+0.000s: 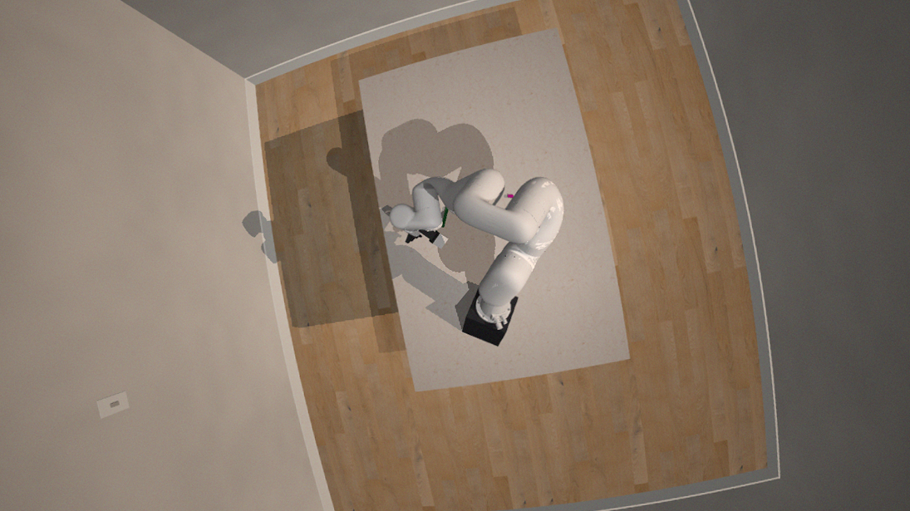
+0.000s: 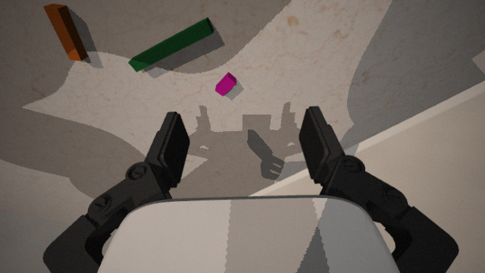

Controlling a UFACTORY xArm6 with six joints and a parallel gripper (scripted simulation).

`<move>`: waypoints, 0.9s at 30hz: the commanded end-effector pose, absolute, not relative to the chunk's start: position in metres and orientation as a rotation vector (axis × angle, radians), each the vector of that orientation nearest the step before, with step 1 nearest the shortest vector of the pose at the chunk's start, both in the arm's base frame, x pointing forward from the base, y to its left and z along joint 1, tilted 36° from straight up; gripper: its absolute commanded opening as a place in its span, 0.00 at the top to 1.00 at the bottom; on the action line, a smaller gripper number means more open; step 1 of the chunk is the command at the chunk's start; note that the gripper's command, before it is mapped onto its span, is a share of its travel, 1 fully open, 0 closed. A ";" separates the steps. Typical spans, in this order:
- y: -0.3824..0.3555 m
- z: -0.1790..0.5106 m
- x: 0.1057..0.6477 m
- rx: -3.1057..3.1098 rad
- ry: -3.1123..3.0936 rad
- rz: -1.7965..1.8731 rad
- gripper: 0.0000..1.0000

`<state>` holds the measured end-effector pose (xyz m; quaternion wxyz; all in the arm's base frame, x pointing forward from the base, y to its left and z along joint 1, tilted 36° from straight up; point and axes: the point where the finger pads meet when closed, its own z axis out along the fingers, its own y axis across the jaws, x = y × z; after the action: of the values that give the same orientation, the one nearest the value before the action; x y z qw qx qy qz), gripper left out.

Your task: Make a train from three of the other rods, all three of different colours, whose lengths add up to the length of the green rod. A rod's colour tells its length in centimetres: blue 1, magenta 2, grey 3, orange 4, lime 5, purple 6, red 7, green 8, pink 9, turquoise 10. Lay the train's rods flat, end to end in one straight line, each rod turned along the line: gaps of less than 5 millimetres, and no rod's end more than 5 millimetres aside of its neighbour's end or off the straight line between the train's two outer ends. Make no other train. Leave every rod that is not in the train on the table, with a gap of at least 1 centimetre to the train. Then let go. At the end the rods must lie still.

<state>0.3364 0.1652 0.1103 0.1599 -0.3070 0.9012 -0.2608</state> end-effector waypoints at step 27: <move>0.027 0.202 0.396 -0.066 2.640 -0.531 0.00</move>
<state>0.3886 0.0518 0.1835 0.2080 -0.0687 0.9538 -0.2056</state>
